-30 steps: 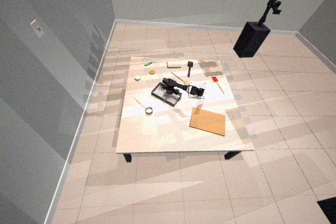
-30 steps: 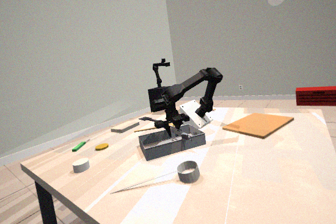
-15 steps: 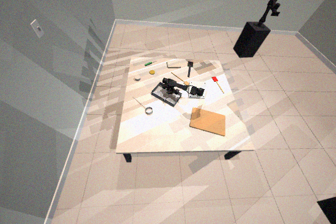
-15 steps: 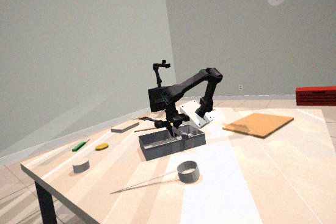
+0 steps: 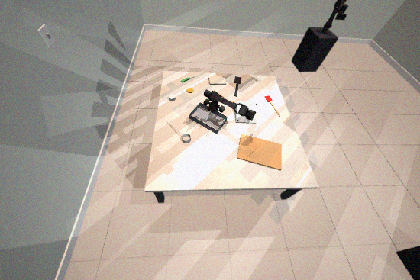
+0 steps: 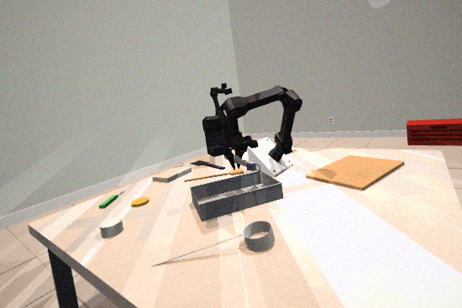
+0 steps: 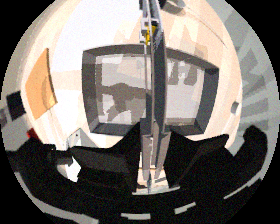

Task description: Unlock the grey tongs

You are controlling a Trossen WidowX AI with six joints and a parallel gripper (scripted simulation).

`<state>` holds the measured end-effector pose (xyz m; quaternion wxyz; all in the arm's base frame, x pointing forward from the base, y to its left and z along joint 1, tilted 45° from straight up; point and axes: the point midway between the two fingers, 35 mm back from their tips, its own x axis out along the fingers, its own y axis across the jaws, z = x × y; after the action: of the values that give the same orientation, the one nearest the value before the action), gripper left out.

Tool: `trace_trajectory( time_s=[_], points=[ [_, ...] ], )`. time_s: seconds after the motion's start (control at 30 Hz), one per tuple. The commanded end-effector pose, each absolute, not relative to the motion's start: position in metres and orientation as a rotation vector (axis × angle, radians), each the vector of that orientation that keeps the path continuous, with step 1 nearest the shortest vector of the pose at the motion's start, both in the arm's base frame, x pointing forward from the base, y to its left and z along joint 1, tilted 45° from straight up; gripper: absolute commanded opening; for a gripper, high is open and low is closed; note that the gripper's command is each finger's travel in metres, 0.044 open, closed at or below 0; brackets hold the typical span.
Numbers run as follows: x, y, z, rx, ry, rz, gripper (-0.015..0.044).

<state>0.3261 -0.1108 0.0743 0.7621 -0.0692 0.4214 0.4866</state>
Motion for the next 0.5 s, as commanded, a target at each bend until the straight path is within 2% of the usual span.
trace_trajectory(
  time_s=[0.0, 0.47],
  points=[
    [0.32, -0.125, 0.089, -0.15, 0.917, 1.059, -0.015],
    [0.322, -0.109, 0.102, -0.183, 0.904, 1.075, -0.015]
  ],
)
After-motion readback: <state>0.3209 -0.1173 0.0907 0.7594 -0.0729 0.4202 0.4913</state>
